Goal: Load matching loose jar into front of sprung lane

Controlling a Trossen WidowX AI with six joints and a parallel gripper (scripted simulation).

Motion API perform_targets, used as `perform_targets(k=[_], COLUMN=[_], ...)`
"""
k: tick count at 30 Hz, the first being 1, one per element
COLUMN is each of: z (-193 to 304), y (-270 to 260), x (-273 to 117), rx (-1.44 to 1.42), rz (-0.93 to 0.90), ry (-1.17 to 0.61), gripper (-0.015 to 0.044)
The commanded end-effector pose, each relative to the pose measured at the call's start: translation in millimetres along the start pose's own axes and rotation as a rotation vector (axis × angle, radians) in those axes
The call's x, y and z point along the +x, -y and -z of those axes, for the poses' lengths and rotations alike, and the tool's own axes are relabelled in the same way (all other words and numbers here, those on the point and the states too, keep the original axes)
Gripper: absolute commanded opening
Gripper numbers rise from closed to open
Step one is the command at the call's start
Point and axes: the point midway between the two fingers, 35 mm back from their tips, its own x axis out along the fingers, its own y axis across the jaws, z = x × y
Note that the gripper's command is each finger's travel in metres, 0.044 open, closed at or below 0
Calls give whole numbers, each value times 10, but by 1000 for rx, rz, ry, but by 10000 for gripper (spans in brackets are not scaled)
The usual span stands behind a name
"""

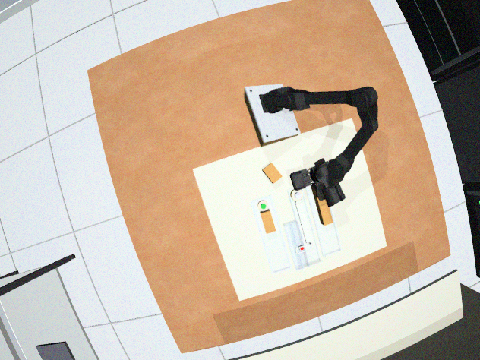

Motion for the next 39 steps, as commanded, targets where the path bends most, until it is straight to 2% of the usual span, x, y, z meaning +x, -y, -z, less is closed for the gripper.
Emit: perform_targets(k=[1, 3, 8, 9, 23, 29, 39], z=[7, 7, -8, -12, 87, 80, -19], y=[4, 4, 22, 28, 35, 63, 494], x=[7, 7, -140, -200, -1031, -1023, -736], rx=[4, 4, 4, 4, 4, 5, 18], rz=[0, 0, 5, 6, 5, 5, 6], ry=[-1, -1, -1, -1, -2, -1, -1], gripper=[151, 138, 6, 0, 0, 0, 0])
